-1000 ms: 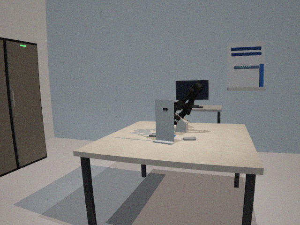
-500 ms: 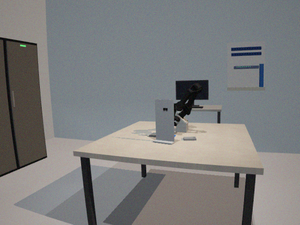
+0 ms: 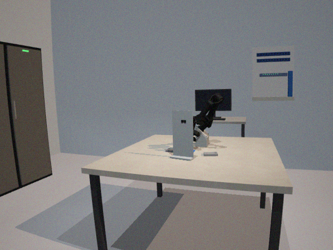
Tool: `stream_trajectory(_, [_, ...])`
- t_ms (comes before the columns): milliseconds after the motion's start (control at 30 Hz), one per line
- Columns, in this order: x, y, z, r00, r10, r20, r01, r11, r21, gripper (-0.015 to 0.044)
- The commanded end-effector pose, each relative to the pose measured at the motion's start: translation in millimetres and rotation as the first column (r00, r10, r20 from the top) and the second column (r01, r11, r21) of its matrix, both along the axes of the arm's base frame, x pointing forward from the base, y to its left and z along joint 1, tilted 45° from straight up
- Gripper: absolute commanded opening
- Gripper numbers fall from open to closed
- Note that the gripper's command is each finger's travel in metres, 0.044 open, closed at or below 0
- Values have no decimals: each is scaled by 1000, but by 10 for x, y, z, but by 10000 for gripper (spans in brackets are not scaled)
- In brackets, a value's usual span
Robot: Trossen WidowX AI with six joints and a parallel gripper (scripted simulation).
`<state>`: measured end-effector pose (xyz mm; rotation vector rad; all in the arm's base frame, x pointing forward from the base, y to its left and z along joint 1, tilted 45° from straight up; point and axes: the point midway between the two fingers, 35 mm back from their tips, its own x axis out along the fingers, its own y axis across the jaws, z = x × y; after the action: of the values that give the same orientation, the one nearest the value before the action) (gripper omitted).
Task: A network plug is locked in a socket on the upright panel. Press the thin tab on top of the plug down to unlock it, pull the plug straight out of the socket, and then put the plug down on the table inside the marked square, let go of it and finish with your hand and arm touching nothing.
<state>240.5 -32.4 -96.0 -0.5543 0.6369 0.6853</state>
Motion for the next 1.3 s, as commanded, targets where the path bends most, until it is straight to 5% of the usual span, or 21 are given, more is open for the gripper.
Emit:
stream_trajectory(0, [-16,28,-43,1000,-3,-11,3,1000,5,0])
stream_trajectory(1267, [-9,241,-225,1000,-4,-9,4,1000,9,0])
